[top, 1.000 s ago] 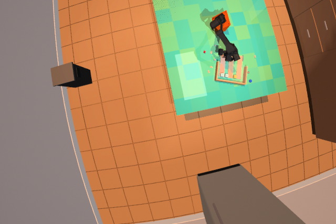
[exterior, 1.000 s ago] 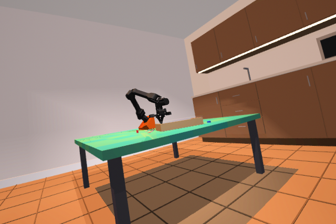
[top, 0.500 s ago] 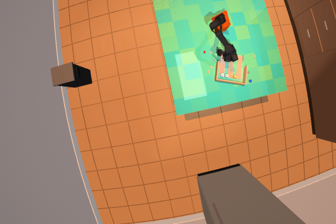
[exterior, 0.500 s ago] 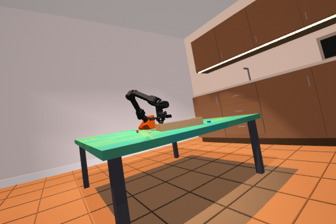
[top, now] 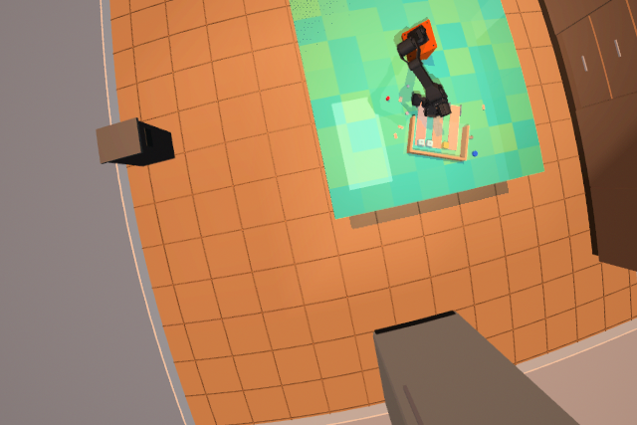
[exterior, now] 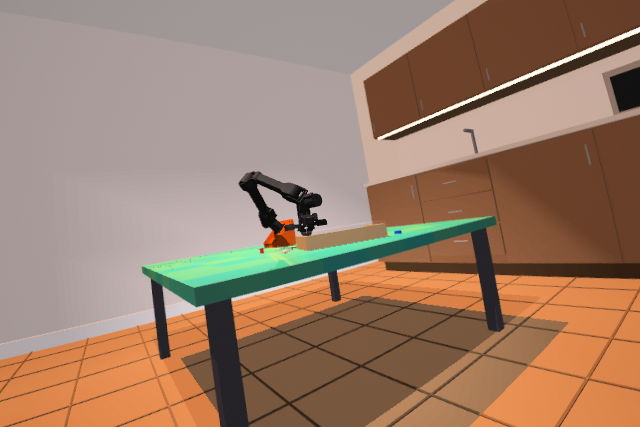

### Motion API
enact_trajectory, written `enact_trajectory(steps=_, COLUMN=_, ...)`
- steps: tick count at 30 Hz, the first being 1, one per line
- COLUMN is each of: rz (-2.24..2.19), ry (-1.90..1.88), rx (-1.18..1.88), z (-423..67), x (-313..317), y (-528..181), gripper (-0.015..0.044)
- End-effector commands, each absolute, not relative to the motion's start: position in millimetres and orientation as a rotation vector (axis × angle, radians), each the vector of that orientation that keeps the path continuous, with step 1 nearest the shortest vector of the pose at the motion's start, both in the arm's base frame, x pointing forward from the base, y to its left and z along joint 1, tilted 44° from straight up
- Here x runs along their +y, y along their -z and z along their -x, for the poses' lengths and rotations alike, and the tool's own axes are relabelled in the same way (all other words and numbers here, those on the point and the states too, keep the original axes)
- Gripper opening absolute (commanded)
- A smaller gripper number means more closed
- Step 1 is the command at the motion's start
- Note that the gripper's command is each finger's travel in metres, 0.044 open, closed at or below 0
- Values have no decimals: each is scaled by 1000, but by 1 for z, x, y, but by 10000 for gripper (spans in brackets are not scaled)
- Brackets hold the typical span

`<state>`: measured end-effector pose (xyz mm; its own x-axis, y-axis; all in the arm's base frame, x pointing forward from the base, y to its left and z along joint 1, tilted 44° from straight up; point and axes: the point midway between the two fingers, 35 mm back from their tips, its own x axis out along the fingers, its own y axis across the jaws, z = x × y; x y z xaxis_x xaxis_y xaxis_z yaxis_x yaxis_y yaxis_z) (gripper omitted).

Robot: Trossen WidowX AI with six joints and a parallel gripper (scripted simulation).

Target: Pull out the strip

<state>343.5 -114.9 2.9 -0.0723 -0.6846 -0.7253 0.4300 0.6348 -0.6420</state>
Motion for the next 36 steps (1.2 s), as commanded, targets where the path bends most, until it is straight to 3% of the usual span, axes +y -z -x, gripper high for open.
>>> enact_trajectory(steps=1, rz=243, ry=931, rx=1359, z=-344, x=-115, y=-3, gripper=0)
enact_trajectory(steps=36, rz=243, ry=931, rx=1359, z=-337, x=-114, y=1, gripper=0)
